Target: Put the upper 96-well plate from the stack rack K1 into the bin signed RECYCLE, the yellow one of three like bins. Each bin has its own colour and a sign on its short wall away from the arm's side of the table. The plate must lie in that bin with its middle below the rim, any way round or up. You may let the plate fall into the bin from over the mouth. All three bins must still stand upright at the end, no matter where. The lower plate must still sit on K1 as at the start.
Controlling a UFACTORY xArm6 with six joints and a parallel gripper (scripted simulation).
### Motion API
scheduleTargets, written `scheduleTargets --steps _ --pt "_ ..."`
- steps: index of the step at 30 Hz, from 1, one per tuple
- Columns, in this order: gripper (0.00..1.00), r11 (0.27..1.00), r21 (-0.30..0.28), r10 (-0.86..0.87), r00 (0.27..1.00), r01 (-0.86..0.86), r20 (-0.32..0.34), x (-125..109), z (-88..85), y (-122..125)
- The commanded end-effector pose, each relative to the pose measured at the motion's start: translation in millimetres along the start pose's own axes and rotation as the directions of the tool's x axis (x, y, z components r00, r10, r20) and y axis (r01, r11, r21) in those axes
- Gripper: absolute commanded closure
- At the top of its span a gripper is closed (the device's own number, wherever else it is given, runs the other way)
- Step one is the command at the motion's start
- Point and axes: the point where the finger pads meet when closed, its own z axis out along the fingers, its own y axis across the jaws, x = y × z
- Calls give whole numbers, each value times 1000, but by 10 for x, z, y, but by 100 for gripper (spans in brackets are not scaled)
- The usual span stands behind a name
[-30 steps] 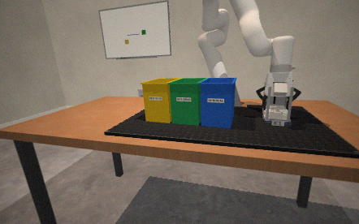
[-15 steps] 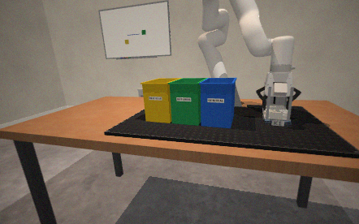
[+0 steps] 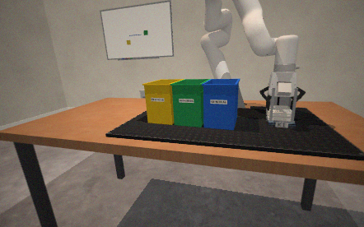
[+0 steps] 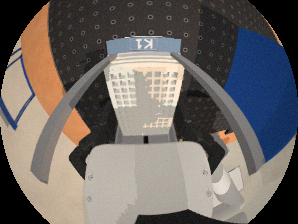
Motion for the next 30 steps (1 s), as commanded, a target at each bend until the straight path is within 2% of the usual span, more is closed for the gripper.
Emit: scheduleTargets --steps 1,21,30 --pt "100 1000 3 0 1000 0 -3 12 -42 -11" --pt "100 1000 3 0 1000 0 -3 12 -163 -11" --pt "100 1000 3 0 1000 0 -3 12 -163 -11"
